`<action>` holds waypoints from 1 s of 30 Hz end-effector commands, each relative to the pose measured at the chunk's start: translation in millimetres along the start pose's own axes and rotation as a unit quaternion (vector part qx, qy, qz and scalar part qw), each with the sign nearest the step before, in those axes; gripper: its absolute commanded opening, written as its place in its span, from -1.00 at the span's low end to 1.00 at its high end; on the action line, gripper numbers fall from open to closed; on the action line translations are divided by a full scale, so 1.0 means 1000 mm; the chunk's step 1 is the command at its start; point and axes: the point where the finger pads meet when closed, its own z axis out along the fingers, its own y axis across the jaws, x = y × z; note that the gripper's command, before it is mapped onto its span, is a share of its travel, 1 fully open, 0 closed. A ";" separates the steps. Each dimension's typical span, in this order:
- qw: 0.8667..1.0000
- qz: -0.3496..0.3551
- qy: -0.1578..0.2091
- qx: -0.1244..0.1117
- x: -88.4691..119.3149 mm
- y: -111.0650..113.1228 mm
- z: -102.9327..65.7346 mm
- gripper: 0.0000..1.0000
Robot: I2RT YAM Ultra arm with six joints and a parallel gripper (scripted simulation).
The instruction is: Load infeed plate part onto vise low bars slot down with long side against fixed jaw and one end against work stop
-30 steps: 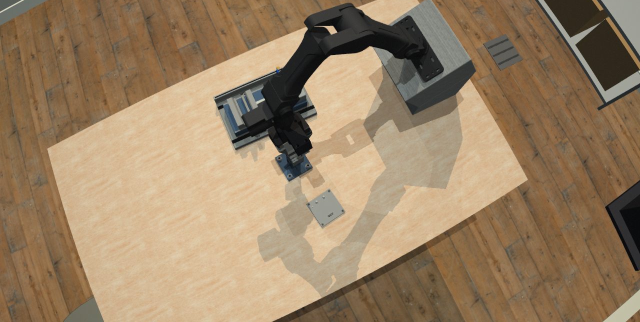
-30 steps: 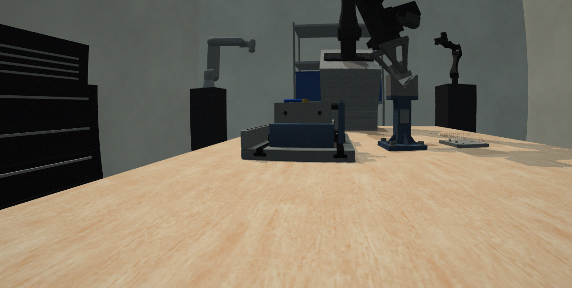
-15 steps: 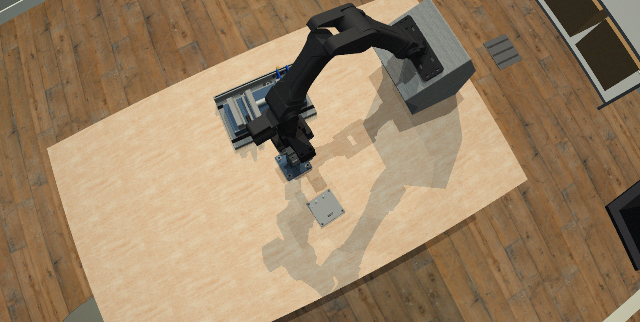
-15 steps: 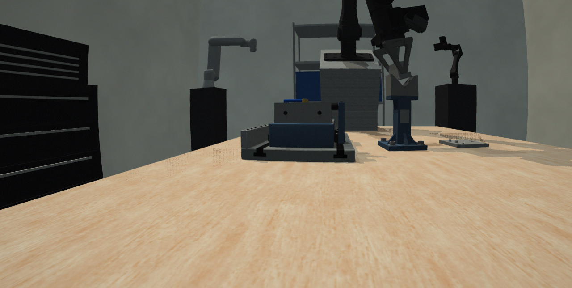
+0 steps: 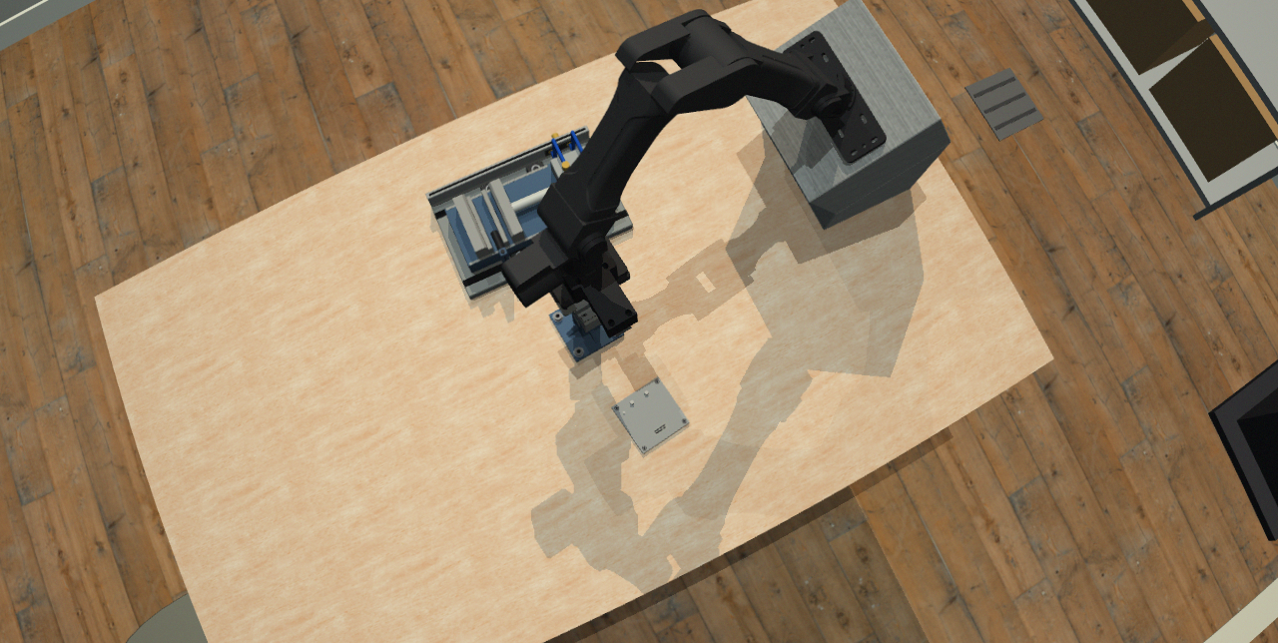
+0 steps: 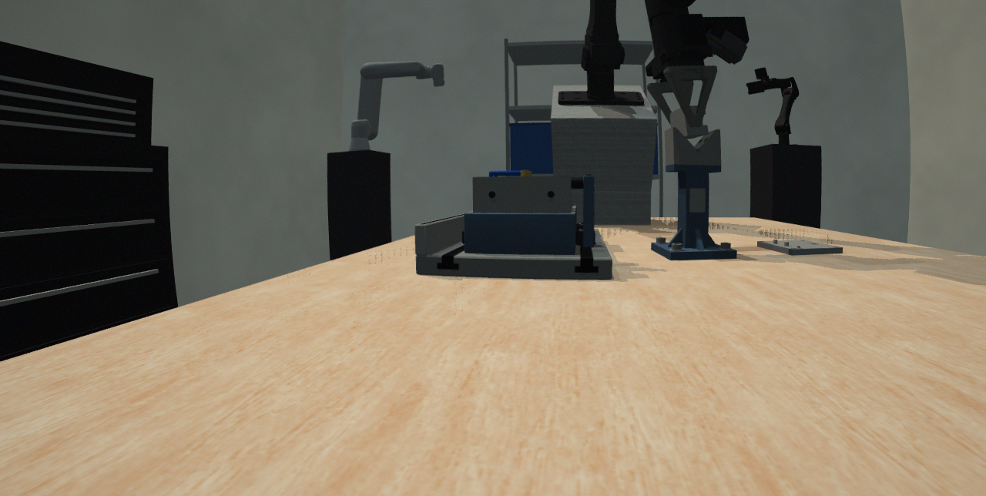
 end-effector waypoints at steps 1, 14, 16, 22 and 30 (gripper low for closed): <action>1.000 0.001 0.011 0.027 -0.004 -0.016 -0.023 -1.00; 0.999 0.002 0.036 0.027 -0.005 -0.016 -0.023 -1.00; 0.999 0.002 0.039 0.027 -0.005 -0.016 -0.023 -1.00; 0.999 0.002 0.044 0.027 -0.005 -0.016 -0.023 -1.00; 0.999 0.002 0.044 0.027 -0.005 -0.016 -0.023 -1.00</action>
